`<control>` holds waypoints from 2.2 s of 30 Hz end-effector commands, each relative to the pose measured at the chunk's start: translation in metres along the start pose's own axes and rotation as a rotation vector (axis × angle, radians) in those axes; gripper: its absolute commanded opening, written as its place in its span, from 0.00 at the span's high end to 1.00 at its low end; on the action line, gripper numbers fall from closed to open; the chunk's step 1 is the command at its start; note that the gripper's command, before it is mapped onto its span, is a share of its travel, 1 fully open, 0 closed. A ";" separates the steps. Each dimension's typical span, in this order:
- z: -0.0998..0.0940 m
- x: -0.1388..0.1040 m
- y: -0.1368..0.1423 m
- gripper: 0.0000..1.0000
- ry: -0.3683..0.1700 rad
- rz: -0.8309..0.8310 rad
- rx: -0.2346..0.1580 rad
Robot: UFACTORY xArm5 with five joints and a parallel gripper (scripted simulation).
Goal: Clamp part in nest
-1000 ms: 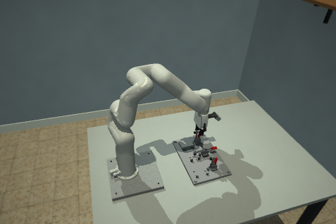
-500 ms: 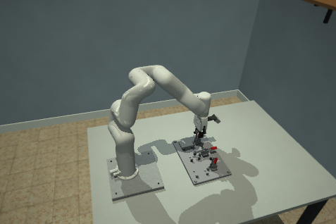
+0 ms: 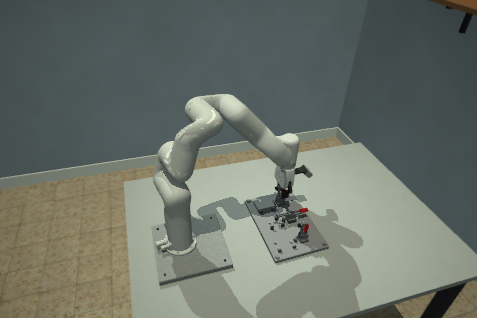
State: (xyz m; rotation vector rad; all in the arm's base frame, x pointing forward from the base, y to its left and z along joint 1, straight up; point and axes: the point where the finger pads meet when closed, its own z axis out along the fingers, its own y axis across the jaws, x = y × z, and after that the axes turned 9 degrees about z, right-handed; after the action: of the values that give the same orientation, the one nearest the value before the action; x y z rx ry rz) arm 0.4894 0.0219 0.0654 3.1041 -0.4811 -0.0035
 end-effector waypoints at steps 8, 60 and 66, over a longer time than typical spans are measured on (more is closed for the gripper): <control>-0.001 0.001 0.000 1.00 0.004 0.000 0.001; -0.001 0.003 -0.001 1.00 0.004 0.000 0.001; -0.001 0.006 -0.001 1.00 0.004 0.000 0.001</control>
State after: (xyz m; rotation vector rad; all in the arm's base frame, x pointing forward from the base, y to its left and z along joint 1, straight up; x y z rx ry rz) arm 0.4920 0.0214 0.0650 3.1039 -0.4811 -0.0043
